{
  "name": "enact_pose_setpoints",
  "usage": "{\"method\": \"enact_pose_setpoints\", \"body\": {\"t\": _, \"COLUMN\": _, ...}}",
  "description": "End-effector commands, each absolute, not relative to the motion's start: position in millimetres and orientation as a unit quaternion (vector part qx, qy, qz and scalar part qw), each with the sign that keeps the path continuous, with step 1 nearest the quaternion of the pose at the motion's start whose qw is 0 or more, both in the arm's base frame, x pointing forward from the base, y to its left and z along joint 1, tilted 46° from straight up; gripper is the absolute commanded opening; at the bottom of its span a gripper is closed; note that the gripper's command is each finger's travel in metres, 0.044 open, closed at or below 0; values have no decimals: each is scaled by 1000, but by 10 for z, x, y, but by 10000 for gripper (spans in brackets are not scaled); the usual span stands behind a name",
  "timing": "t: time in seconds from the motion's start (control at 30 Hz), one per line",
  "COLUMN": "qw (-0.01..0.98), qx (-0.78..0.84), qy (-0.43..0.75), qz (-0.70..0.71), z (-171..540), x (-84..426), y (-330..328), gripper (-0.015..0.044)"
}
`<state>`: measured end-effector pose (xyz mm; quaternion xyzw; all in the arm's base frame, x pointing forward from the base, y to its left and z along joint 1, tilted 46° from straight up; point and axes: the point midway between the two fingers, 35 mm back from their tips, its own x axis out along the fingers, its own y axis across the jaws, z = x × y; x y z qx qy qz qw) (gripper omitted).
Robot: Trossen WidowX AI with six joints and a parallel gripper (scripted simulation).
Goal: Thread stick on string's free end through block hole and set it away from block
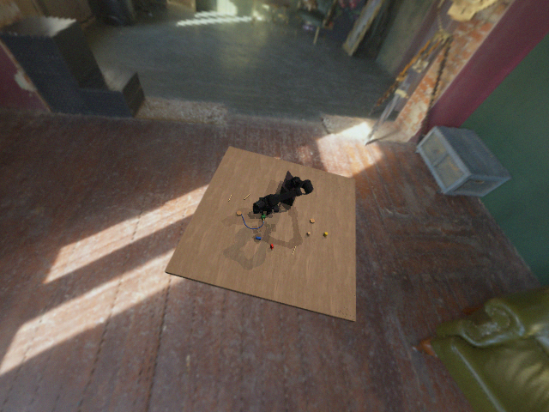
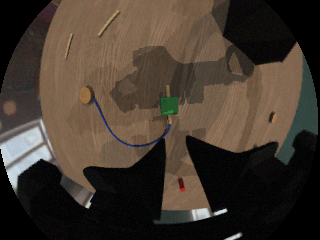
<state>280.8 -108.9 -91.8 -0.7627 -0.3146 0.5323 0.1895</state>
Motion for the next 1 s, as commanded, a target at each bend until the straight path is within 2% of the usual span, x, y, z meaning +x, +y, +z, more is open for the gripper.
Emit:
{"method": "enact_pose_setpoints", "body": {"t": 0.0, "qw": 117, "qx": -777, "qy": -362, "qz": 501, "z": -938, "x": 2769, "y": -1100, "gripper": 123}}
{"method": "enact_pose_setpoints", "body": {"t": 0.23, "qw": -140, "qx": -771, "qy": -505, "qz": 362, "z": -979, "x": 2660, "y": -1113, "gripper": 123}}
{"method": "enact_pose_setpoints", "body": {"t": 0.5, "qw": -407, "qx": -666, "qy": -604, "qz": 158, "z": -1022, "x": 2536, "y": -1120, "gripper": 123}}
{"method": "enact_pose_setpoints", "body": {"t": 0.97, "qw": -614, "qx": -477, "qy": -625, "qz": -65, "z": -1065, "x": 2402, "y": -1121, "gripper": 123}}
